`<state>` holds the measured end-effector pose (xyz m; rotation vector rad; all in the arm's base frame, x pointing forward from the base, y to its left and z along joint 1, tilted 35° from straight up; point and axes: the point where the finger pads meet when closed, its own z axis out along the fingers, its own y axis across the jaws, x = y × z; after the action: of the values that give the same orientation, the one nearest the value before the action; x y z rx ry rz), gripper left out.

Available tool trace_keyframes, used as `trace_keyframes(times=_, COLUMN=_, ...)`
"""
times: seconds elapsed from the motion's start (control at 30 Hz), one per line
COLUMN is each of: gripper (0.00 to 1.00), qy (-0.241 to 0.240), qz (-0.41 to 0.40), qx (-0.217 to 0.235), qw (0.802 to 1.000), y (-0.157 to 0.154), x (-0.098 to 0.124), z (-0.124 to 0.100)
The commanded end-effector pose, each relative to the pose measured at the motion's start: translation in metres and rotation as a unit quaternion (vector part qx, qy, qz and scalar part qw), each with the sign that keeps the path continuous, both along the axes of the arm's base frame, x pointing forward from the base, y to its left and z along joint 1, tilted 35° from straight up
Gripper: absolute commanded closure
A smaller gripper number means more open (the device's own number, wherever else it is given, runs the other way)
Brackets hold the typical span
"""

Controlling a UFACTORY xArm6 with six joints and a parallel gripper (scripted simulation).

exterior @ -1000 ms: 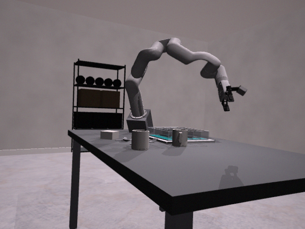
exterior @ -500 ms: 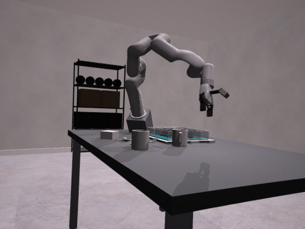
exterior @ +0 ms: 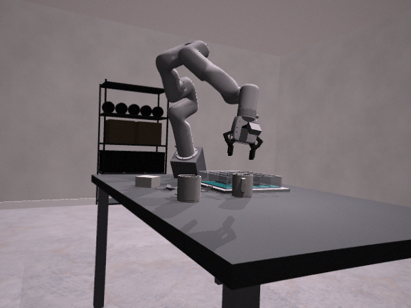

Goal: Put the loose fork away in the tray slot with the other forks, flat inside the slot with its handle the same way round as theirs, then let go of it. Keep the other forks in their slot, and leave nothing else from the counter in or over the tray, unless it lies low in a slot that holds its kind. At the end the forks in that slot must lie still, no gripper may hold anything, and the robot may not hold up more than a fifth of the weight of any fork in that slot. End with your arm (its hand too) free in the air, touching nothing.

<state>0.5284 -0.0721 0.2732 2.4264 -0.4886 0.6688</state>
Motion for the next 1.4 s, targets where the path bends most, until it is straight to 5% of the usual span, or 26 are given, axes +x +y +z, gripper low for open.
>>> trace_keyframes(times=0.0, gripper=0.0, qy=-0.073, qz=-0.089, qx=0.079, qw=0.99, y=-0.042, x=-0.037, z=0.009)
trace_keyframes(times=0.13, gripper=0.0, qy=-0.094, qz=-0.128, qx=0.1, qw=0.982, y=-0.061, x=-0.057, z=0.012)
trace_keyframes(times=0.2, gripper=0.0, qy=-0.134, qz=-0.199, qx=0.138, qw=0.961, y=-0.088, x=-0.09, z=0.014)
trace_keyframes(times=0.33, gripper=0.0, qy=-0.174, qz=-0.258, qx=0.175, qw=0.934, y=-0.098, x=-0.104, z=0.015)
trace_keyframes(times=0.57, gripper=0.0, qy=-0.257, qz=-0.371, qx=0.24, qw=0.859, y=-0.119, x=-0.136, z=0.016)
trace_keyframes(times=1.37, gripper=0.0, qy=-0.26, qz=-0.375, qx=0.243, qw=0.856, y=-0.119, x=-0.136, z=0.016)
